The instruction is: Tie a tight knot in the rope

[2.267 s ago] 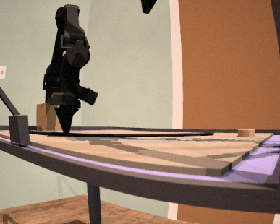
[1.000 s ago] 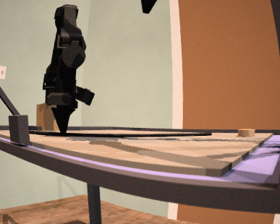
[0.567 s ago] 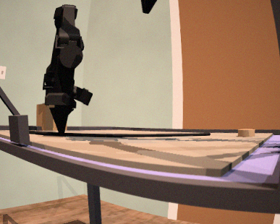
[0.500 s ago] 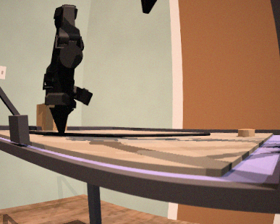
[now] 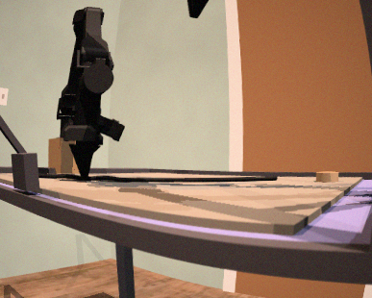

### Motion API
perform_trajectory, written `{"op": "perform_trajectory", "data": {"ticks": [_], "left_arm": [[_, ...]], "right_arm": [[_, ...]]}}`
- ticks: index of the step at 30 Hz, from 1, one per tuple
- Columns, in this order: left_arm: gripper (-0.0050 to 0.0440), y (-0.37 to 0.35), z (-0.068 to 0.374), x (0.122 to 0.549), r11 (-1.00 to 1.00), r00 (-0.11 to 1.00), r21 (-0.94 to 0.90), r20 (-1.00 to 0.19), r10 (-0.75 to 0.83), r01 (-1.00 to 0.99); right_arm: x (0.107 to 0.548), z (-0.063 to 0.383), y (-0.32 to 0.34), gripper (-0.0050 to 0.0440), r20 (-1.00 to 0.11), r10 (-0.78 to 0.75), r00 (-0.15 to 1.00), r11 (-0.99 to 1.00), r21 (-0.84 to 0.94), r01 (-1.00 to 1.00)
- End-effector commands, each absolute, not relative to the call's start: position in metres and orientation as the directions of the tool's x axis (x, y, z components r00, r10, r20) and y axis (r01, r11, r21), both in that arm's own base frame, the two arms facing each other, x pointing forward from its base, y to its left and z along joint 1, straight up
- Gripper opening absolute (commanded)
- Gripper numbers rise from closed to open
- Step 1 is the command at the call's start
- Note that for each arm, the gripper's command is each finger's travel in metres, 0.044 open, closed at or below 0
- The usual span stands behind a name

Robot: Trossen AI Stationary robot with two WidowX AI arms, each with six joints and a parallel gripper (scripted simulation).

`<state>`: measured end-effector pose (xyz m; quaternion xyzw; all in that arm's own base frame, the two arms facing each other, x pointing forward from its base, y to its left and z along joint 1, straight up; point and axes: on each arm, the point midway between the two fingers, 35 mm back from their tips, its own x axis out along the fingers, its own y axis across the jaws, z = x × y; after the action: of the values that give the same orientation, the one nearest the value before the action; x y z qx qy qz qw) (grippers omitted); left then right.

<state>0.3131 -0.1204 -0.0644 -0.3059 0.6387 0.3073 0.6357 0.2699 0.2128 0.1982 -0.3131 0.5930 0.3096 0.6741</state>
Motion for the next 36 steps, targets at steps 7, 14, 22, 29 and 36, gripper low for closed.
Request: {"op": "perform_trajectory", "data": {"ticks": [7, 14, 22, 29, 36], "left_arm": [[0.003, -0.108, -0.056, 0.306, 0.625, 0.021, -0.021, -1.0, -0.007, -0.78], [0.003, -0.096, -0.057, 0.294, 0.625, 0.02, -0.02, -1.0, -0.007, -0.78], [0.003, -0.086, -0.057, 0.285, 0.625, 0.02, -0.019, -1.0, -0.006, -0.78], [0.003, -0.075, -0.058, 0.274, 0.625, 0.019, -0.018, -1.0, -0.005, -0.78], [0.003, -0.068, -0.058, 0.272, 0.625, 0.019, -0.018, -1.0, -0.005, -0.78]], "right_arm": [[0.27, 0.205, 0.213, 0.0085, -0.991, 0.062, 0.12, 0.615, -0.057, -0.787], [0.27, 0.205, 0.213, 0.0085, -0.991, 0.062, 0.12, 0.615, -0.057, -0.787], [0.27, 0.205, 0.213, 0.0085, -0.991, 0.062, 0.12, 0.615, -0.057, -0.787], [0.27, 0.205, 0.213, 0.0085, -0.991, 0.062, 0.12, 0.615, -0.057, -0.787], [0.27, 0.205, 0.213, 0.0085, -0.991, 0.062, 0.12, 0.615, -0.057, -0.787]]}}
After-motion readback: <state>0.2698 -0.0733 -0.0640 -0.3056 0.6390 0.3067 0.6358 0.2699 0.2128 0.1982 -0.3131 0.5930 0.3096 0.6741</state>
